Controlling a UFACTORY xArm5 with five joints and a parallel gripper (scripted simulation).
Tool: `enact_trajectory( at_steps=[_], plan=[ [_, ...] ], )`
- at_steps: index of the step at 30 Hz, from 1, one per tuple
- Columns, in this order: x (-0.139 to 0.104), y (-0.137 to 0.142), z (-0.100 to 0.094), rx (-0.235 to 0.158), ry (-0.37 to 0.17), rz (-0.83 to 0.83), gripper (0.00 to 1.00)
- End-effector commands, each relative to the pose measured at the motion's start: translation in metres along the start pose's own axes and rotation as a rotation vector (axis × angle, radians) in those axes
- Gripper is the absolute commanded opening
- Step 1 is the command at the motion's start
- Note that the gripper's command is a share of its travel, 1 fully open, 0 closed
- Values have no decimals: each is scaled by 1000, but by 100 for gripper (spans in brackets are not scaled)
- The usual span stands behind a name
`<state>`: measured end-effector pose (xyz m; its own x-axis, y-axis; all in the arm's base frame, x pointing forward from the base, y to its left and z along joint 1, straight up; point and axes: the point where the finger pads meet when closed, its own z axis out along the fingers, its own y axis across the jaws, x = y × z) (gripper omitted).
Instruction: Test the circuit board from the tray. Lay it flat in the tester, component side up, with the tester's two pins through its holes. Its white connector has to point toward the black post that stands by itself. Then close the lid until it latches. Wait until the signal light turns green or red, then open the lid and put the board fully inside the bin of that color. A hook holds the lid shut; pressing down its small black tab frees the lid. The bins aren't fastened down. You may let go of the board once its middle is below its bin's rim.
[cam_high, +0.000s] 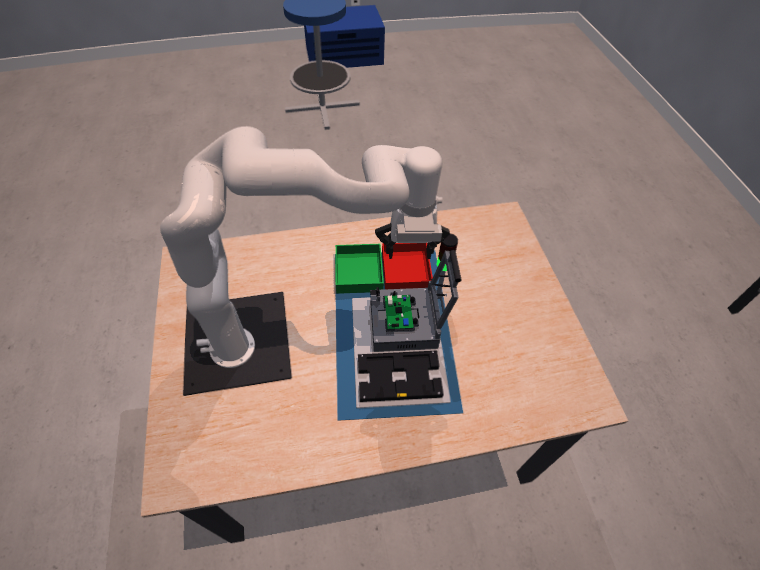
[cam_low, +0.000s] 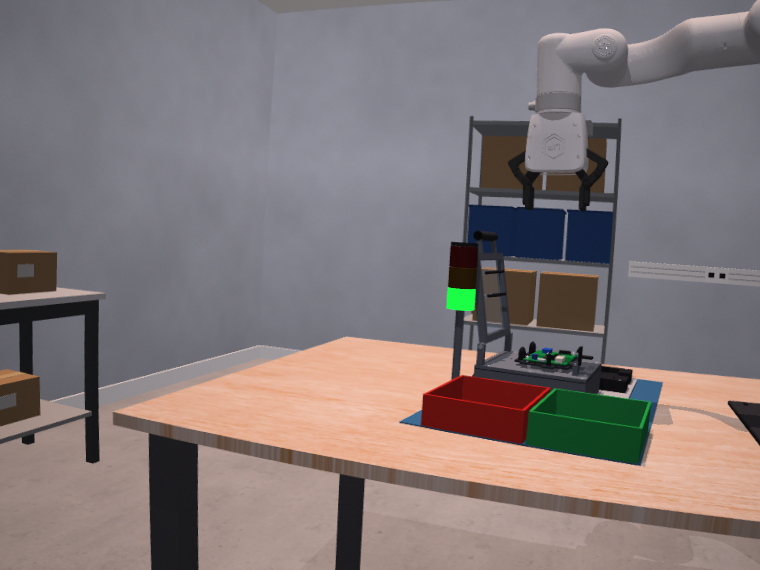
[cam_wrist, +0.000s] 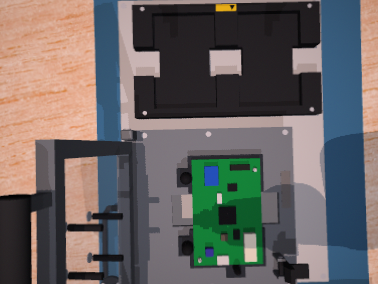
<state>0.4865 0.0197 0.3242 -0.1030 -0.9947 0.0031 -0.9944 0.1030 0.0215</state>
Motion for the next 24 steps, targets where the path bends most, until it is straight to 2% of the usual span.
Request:
enact_trajectory(
  at_steps=[1, 12, 24],
  plan=[
    [0, 12, -3, 23, -3, 0, 100],
    [0, 12, 2, 23, -3, 0, 100],
    [0, 11, 37, 23, -3, 0, 100]
  ],
)
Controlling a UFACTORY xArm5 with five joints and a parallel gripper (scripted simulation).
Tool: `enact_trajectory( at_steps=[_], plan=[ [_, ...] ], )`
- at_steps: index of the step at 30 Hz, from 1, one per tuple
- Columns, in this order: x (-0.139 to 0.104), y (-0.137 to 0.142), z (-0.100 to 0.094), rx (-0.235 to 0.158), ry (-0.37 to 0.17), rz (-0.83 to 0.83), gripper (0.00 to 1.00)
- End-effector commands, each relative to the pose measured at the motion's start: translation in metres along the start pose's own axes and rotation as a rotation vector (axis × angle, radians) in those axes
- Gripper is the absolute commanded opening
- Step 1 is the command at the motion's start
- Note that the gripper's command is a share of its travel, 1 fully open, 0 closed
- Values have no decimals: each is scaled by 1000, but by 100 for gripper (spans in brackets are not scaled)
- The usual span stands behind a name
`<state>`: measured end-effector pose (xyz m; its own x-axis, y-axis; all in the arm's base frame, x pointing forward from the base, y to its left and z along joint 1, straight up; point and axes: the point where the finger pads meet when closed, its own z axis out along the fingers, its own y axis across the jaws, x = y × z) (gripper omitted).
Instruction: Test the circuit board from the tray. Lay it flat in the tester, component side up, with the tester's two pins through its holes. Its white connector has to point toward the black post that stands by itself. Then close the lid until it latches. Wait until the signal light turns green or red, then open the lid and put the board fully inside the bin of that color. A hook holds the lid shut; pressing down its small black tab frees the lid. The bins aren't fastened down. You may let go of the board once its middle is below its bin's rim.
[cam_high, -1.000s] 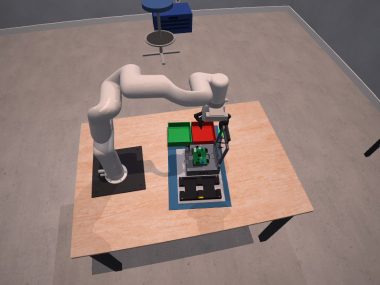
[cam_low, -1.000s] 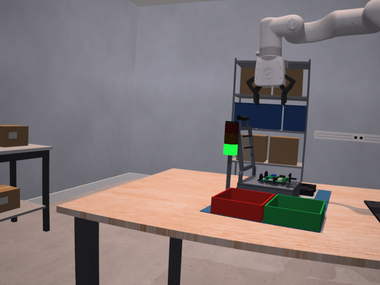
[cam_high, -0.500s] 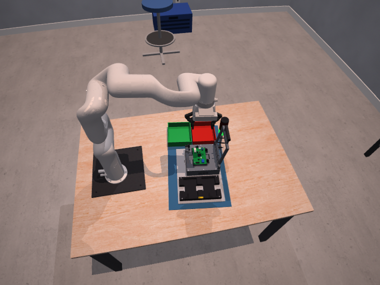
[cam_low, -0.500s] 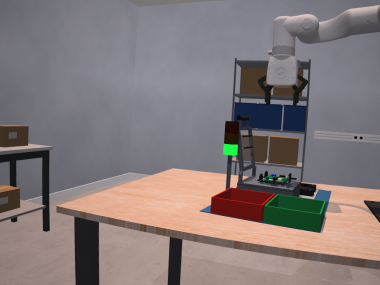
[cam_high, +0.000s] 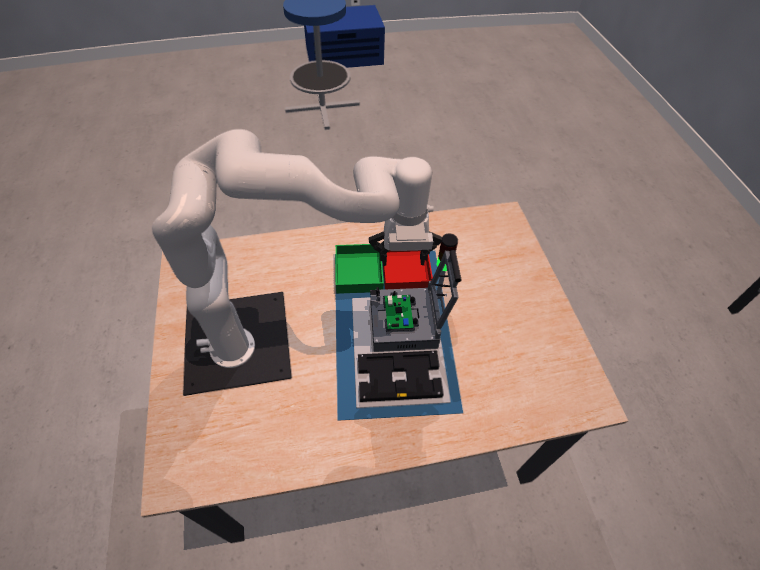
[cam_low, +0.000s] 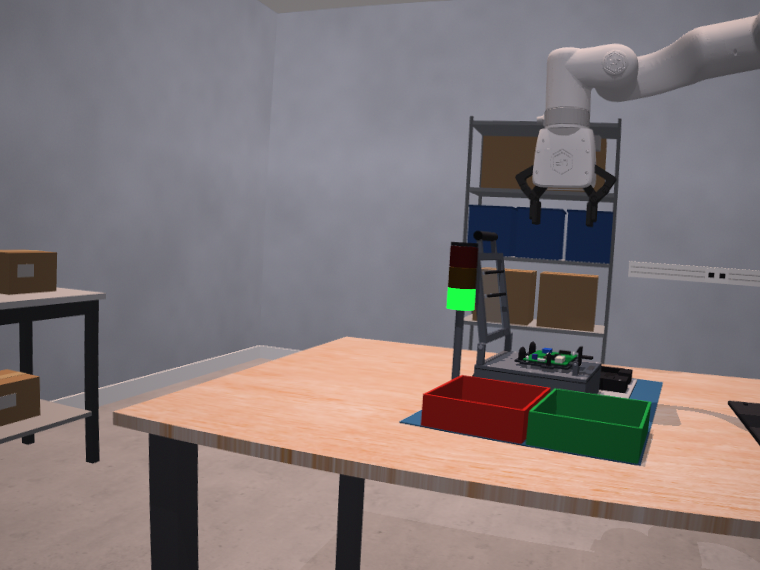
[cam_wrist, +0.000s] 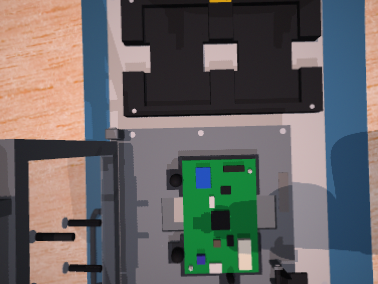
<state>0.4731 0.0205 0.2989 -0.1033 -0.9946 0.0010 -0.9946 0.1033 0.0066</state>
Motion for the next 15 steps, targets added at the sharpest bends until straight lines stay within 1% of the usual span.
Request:
enact_trajectory(
  at_steps=[1, 14, 15],
  plan=[
    [0, -2, 17, 8, -1, 0, 100],
    [0, -2, 104, 8, -1, 0, 100],
    [0, -2, 104, 8, -1, 0, 100]
  ],
)
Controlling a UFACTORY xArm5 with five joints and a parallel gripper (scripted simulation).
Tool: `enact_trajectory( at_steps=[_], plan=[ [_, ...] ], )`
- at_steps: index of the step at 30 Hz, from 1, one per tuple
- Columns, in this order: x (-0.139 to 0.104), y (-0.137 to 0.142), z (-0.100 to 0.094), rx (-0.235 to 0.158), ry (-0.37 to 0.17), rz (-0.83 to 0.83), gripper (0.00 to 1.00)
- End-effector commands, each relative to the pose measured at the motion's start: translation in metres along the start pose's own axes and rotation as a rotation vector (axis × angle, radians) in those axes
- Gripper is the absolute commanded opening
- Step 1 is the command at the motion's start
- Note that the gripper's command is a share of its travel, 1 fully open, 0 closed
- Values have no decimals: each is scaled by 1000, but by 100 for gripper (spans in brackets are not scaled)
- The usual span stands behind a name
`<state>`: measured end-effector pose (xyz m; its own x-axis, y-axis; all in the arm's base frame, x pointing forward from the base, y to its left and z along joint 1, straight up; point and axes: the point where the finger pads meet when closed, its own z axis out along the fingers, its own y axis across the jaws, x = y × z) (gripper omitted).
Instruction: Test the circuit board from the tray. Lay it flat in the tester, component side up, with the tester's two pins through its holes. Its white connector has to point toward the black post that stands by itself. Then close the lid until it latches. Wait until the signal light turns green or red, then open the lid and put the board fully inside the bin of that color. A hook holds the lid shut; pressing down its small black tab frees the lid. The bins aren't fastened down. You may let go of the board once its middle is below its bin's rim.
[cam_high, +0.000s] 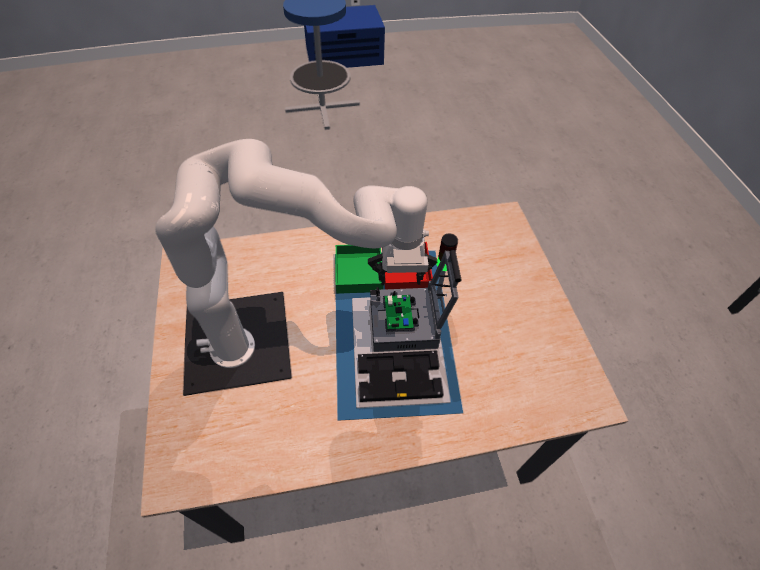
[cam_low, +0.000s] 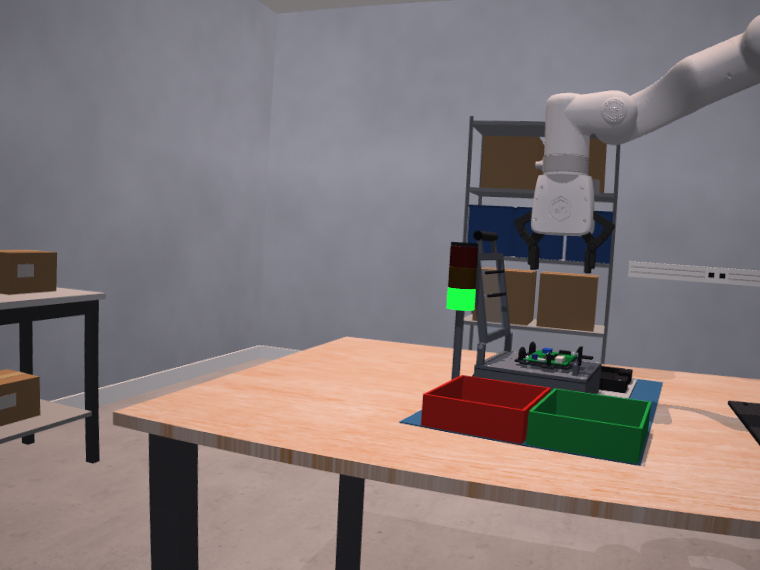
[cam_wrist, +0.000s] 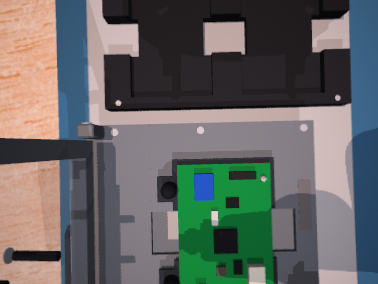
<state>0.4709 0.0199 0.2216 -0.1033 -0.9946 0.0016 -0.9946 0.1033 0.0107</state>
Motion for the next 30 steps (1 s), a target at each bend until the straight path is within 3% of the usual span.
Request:
enact_trajectory(
  at_steps=[1, 8, 14, 30],
  plan=[
    [0, -4, 27, 12, -2, 0, 100],
    [0, -5, 66, 12, -2, 0, 100],
    [0, -5, 86, 12, -2, 0, 100],
    [0, -5, 94, 12, -2, 0, 100]
  ],
)
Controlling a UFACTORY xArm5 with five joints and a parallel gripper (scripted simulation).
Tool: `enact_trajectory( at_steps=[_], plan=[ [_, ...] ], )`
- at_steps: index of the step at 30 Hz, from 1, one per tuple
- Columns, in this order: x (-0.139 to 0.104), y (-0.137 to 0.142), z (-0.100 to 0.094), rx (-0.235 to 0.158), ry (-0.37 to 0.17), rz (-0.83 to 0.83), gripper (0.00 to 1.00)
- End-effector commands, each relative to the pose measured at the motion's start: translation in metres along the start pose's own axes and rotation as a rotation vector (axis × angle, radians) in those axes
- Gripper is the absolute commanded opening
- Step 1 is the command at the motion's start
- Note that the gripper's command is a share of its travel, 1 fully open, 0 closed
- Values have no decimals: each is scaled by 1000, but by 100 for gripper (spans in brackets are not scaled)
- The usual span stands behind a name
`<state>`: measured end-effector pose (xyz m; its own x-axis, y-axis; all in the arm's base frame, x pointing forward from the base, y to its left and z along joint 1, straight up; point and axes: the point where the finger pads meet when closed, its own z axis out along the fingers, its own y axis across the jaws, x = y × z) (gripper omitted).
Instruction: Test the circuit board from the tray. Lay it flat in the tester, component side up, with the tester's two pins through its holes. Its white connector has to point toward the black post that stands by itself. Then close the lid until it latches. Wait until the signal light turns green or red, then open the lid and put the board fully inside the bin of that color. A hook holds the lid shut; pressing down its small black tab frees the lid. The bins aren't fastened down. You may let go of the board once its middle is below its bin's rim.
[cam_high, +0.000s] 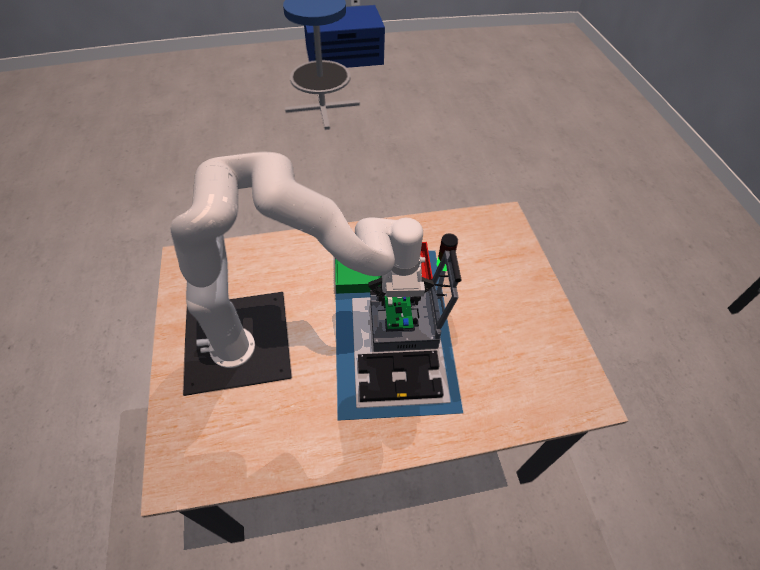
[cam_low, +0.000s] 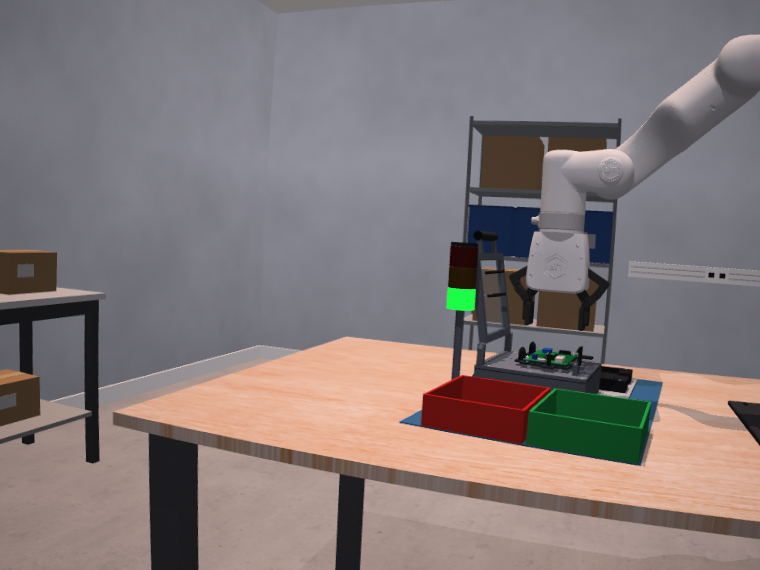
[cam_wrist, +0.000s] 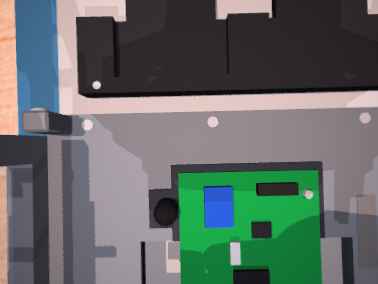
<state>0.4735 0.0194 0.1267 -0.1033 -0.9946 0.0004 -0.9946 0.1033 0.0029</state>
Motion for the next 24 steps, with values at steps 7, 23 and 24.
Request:
enact_trajectory(
  at_steps=[7, 23, 24],
  plan=[
    [0, -1, 1, 4, -1, 0, 100],
    [0, -3, 42, 4, -1, 0, 100],
    [0, -3, 44, 4, -1, 0, 100]
  ],
)
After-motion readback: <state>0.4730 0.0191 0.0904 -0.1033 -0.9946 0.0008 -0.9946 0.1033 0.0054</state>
